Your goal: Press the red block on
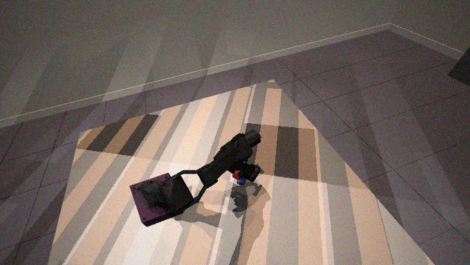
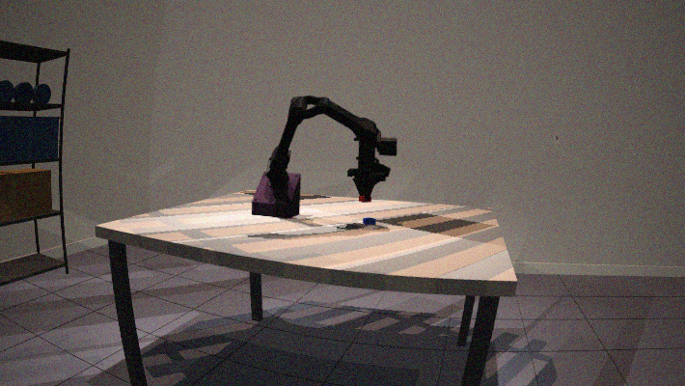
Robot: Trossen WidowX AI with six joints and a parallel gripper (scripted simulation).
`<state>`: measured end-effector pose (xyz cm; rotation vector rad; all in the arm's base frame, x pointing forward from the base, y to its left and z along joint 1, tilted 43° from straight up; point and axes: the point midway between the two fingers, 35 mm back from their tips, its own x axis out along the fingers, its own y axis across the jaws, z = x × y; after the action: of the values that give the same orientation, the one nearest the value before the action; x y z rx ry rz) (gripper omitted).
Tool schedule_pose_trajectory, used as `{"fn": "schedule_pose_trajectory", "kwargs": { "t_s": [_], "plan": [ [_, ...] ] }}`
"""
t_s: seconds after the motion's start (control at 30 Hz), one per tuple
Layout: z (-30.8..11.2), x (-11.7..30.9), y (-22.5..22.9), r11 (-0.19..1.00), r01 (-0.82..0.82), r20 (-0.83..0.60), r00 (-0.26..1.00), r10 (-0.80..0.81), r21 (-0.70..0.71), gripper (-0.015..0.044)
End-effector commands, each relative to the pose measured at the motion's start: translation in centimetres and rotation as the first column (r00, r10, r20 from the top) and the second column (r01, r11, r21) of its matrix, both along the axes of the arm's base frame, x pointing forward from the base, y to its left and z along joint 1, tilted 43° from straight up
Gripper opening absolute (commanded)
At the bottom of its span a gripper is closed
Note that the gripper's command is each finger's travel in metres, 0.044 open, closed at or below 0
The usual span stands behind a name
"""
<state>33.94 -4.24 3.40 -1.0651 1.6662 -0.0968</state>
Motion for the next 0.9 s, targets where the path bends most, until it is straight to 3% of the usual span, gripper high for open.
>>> {"fn": "schedule_pose_trajectory", "kwargs": {
  "t_s": [0.0, 0.87],
  "plan": [
    [-1.3, 1.1, -0.2, 0.998, -0.067, -0.062, 0.996, 0.067, -0.002, 0.0000],
    [-4.9, 1.7, -2.9, 0.993, -0.117, -0.109, 0.987, 0.116, 0.001, 0.0000]
  ]
}}
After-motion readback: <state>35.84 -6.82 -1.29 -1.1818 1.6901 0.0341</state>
